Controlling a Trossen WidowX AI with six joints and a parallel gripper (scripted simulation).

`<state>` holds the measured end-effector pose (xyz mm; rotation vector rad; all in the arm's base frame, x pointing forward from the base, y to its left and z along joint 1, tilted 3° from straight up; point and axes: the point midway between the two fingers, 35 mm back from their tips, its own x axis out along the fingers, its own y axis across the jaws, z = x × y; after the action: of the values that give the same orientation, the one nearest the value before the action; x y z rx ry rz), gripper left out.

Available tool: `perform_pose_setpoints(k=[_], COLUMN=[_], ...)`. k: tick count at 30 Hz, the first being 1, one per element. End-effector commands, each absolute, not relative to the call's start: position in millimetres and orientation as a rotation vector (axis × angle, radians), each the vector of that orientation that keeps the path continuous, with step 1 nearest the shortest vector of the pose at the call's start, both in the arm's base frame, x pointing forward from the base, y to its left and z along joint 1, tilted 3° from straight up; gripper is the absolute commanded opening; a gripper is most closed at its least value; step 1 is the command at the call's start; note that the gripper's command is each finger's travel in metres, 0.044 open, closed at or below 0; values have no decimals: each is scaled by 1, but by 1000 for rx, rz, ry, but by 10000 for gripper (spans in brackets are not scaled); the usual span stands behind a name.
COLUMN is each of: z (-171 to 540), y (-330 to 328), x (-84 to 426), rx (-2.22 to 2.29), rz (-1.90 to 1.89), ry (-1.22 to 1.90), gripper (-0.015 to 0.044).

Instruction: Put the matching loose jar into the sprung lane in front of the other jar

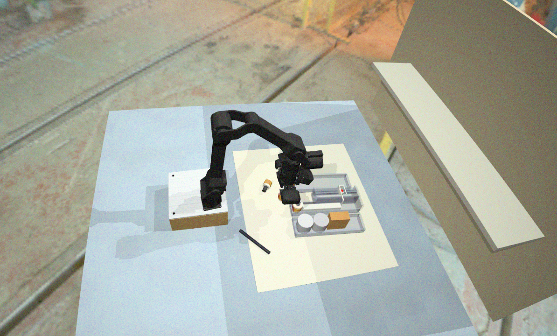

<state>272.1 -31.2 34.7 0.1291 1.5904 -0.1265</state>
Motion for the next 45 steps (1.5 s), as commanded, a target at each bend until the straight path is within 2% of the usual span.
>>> perform_pose_setpoints(k=[1,16,45], z=[21,-5,-6], y=[-47,-50,-51], x=[285,286,295], rx=[137,139,139], rz=[-142,-144,-144], ry=[1588,1588,1587], gripper=[0,0,0])
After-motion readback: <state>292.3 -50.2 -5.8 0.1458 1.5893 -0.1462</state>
